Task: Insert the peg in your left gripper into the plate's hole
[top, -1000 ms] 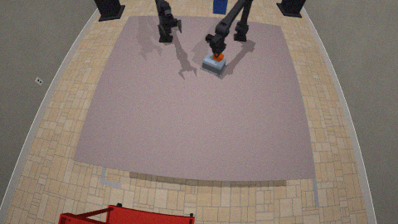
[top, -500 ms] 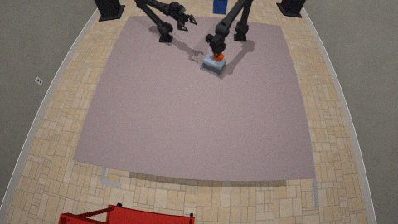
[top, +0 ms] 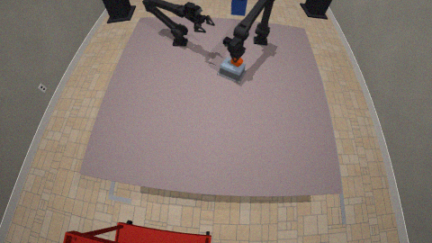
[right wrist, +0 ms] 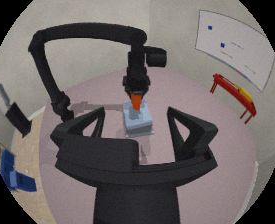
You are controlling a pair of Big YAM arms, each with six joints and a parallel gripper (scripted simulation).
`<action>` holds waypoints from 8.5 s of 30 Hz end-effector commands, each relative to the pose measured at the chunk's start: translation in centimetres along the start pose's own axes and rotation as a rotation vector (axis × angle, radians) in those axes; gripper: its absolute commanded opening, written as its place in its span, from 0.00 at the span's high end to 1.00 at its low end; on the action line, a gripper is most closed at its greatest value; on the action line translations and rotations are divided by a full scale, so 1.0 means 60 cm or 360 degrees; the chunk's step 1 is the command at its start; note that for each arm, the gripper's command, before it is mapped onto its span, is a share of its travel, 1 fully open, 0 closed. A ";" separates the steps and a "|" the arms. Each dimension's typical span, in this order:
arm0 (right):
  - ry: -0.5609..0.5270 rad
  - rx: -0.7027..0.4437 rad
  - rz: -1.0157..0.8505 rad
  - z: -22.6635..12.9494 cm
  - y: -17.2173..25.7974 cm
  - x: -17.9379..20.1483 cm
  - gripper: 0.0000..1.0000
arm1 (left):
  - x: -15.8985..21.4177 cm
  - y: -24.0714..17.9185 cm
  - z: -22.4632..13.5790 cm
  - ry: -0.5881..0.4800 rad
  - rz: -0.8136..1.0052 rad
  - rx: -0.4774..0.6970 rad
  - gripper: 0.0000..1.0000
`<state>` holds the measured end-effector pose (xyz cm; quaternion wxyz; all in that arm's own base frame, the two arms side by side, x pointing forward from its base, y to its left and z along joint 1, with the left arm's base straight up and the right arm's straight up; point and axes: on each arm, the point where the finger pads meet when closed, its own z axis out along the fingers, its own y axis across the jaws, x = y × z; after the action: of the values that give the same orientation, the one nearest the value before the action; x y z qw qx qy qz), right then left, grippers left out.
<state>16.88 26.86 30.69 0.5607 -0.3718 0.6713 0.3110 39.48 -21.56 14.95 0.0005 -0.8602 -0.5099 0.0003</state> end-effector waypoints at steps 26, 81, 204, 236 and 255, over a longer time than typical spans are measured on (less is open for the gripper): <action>-0.0038 0.0011 0.0001 -0.002 -0.003 -0.023 0.00 | -0.005 0.025 -0.098 -0.0005 -0.0021 -0.0130 0.60; -0.0038 0.0011 0.0001 -0.002 -0.003 -0.023 0.00 | -0.058 0.015 -0.047 0.0531 -0.0293 -0.0362 0.60; -0.0038 0.0011 0.0001 -0.002 -0.003 -0.023 0.00 | -0.038 0.011 0.046 0.0567 -0.0260 -0.0257 0.60; -0.0038 0.0011 0.0001 -0.002 -0.003 -0.023 0.00 | -0.063 -0.004 -0.003 0.0535 -0.0272 -0.0345 0.30; -0.0038 0.0011 0.0001 -0.002 -0.003 -0.023 0.00 | -0.095 0.000 -0.096 0.0529 -0.0272 -0.0339 0.00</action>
<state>16.88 26.86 30.69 0.5607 -0.3718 0.6714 0.3109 35.17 -24.26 15.67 0.0471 -0.8069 -0.5595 -0.1833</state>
